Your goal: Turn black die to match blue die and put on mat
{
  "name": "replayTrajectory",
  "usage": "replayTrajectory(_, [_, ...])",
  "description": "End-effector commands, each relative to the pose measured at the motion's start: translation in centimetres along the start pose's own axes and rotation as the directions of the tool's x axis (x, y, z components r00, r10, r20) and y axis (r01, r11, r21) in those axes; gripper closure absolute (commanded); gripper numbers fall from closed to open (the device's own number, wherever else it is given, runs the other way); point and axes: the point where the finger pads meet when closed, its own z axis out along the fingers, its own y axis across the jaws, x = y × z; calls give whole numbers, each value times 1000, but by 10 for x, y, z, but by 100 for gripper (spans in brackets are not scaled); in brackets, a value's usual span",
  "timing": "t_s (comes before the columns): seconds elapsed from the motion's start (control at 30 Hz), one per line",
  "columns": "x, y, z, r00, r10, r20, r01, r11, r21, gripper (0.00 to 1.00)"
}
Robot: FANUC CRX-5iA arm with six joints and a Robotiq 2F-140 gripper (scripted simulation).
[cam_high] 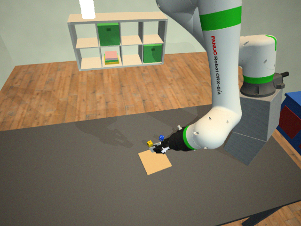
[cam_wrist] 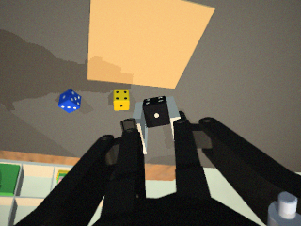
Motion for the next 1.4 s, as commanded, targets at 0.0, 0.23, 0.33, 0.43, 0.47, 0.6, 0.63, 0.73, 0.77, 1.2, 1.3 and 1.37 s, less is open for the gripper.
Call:
replayTrajectory(0.0, [4,-4,2,985,5,173,-5,1000,4,87])
replayTrajectory(0.23, [8,-4,2,940,1,340,-3,1000,7,87])
replayTrajectory(0.33, [10,-4,2,919,-1,394,-3,1000,9,87])
replayTrajectory(0.43, [10,-4,2,912,-1,411,-3,1000,10,87])
replayTrajectory(0.47, [11,-4,2,906,-1,422,-3,1000,11,87])
replayTrajectory(0.6, [11,-4,2,902,-2,431,-3,1000,11,87])
replayTrajectory(0.63, [11,-4,2,902,-2,431,-3,1000,11,87])
replayTrajectory(0.73, [12,-4,3,902,-2,431,-3,1000,11,87])
replayTrajectory(0.77, [13,-4,4,902,-2,431,-3,1000,11,87])
replayTrajectory(1.2, [30,-4,27,902,-2,431,-3,1000,11,87])
replayTrajectory(1.3, [37,-4,36,902,-2,431,-3,1000,11,87])
replayTrajectory(1.37, [41,-4,42,902,-2,431,-3,1000,11,87])
